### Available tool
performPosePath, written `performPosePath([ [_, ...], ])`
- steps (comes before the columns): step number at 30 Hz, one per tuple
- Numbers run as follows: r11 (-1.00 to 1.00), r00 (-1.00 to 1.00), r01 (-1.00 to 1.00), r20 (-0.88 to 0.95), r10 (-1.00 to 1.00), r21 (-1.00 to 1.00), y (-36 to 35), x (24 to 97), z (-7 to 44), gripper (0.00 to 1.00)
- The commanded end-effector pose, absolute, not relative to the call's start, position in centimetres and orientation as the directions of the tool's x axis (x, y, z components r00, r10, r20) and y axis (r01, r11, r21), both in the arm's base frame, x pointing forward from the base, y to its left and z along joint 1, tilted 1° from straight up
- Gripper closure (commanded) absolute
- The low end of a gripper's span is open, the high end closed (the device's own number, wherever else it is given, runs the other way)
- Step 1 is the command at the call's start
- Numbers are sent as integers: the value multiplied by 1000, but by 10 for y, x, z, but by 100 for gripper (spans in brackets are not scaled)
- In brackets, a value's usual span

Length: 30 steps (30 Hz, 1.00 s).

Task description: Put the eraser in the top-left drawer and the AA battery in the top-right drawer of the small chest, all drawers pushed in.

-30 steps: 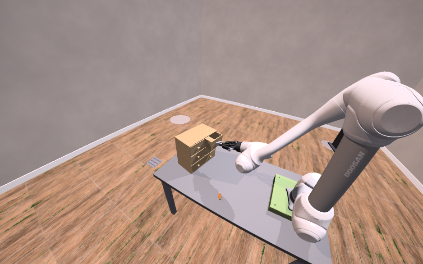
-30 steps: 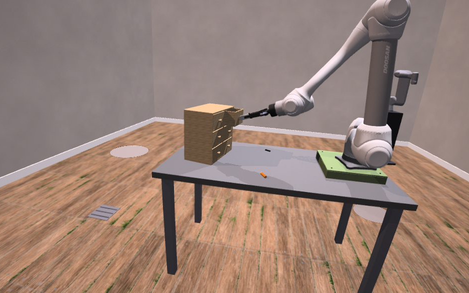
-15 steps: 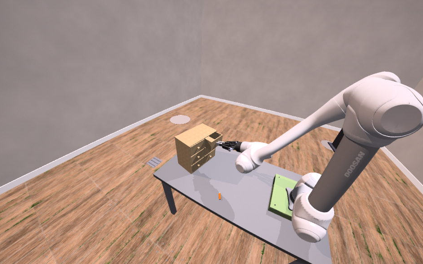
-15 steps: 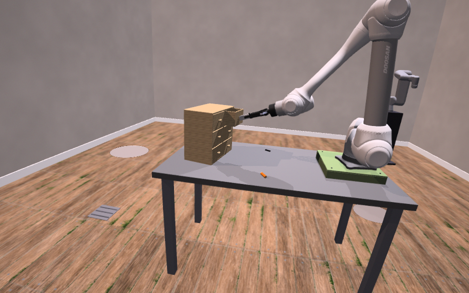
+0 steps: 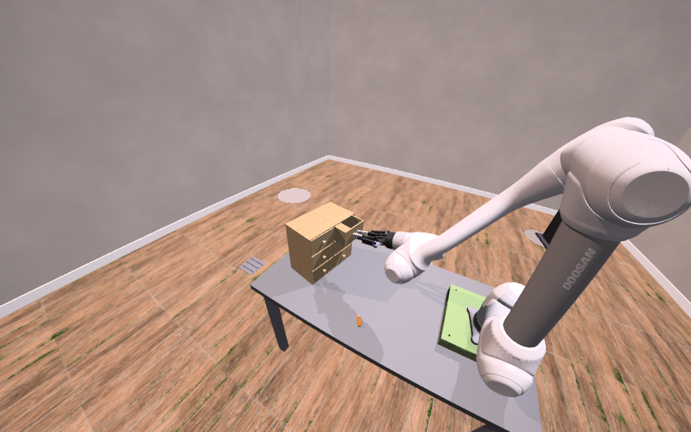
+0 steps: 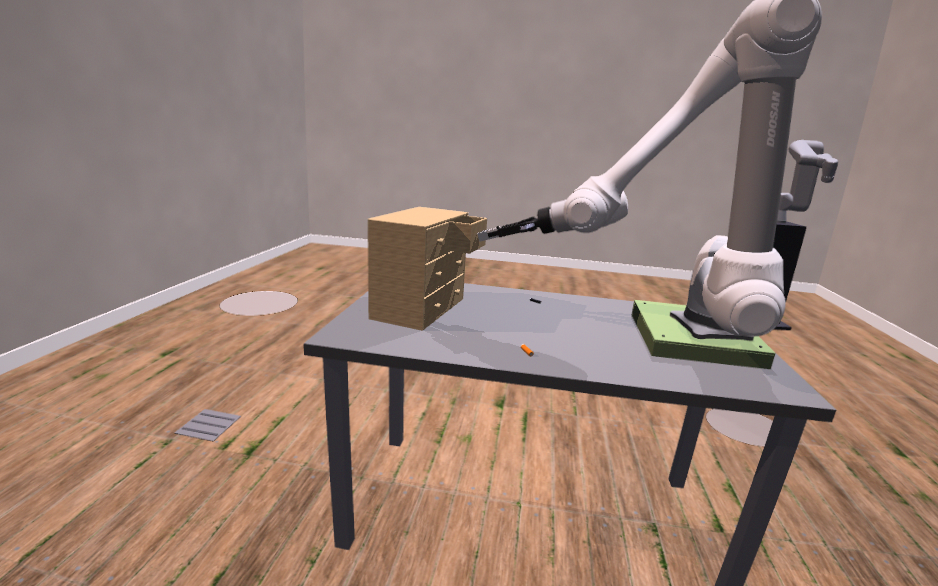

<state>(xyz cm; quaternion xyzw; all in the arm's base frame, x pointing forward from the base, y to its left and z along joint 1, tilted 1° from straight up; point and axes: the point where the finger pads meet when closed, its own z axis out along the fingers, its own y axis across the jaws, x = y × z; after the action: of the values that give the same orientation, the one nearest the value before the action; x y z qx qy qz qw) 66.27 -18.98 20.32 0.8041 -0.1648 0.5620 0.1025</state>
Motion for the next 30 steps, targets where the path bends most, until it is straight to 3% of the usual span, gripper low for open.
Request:
performPosePath([
  [1, -925, 314, -380, 938, -150, -21, -190, 663, 203, 80],
  [30, -925, 314, -380, 938, -150, -21, -167, 606, 208, 80],
])
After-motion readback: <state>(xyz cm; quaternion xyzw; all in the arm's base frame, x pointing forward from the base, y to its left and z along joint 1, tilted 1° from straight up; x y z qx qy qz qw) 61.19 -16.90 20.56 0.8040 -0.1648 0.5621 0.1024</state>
